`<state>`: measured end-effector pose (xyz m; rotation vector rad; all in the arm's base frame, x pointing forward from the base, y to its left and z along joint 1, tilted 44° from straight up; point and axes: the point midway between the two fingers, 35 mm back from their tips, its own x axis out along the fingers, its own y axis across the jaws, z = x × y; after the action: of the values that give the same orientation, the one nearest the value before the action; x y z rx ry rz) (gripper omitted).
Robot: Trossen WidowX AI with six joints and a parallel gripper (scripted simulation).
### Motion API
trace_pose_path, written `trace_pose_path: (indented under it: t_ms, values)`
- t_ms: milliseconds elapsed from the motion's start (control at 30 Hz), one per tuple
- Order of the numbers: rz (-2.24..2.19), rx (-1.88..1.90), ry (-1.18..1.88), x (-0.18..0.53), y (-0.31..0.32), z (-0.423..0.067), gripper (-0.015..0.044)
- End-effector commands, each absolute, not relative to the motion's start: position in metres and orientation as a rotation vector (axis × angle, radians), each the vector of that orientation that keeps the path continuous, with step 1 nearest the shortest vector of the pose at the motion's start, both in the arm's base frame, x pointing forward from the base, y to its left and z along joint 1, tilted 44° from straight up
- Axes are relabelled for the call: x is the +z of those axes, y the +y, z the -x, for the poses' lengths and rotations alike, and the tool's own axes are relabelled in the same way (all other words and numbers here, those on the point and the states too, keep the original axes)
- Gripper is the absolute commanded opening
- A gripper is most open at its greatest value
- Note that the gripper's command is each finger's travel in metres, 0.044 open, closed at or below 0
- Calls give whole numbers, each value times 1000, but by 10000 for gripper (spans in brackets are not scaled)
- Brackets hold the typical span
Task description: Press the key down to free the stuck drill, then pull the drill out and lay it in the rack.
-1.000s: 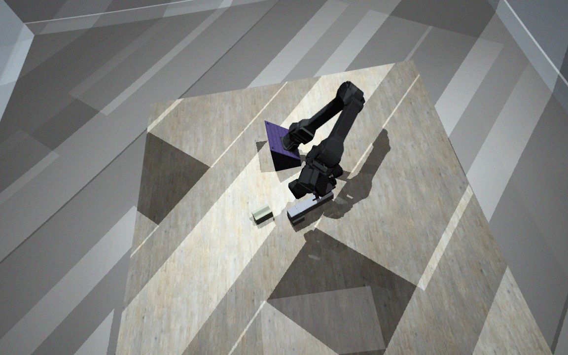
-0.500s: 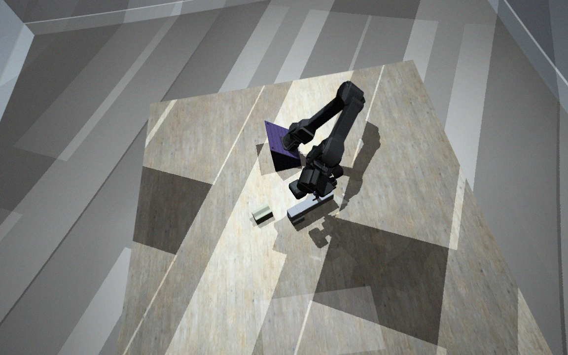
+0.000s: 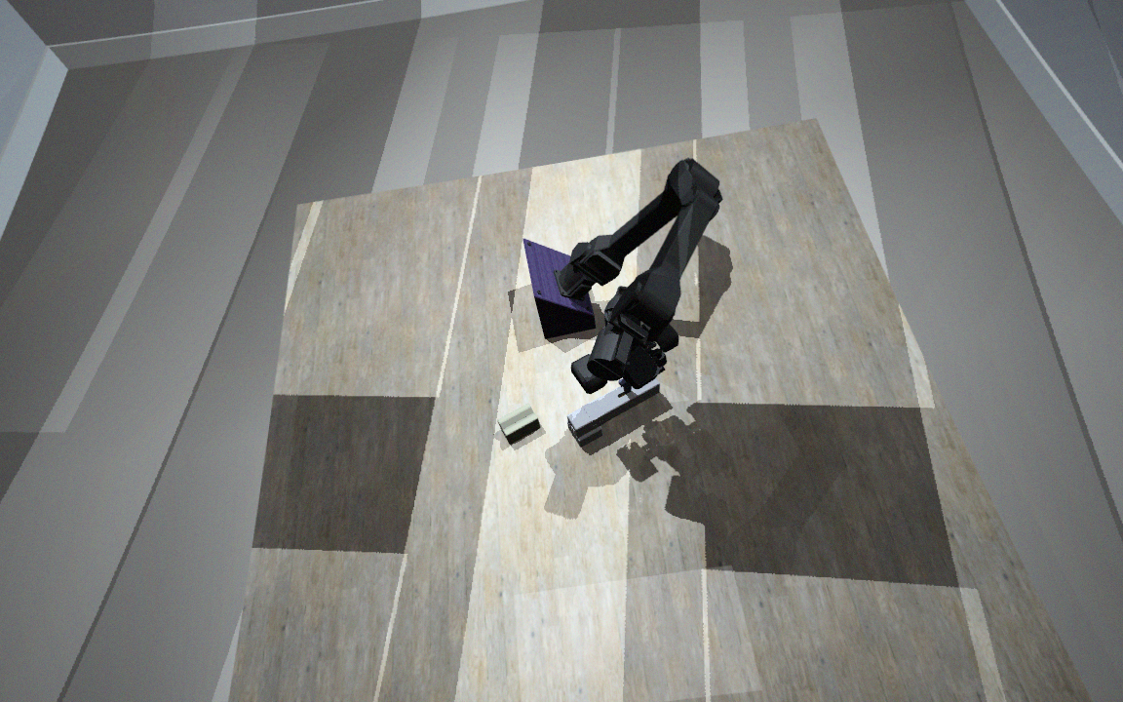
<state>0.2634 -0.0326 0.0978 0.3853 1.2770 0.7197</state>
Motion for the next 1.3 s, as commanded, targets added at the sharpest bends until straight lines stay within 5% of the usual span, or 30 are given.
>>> trace_pose_path:
  t_ms: [0, 1100, 1267]
  values:
    - [-398, 738, 1309, 87, -24, -258, 0]
    - [-398, 738, 1308, 75, -13, -258, 0]
    - [-396, 735, 1310, 94, -32, -260, 131]
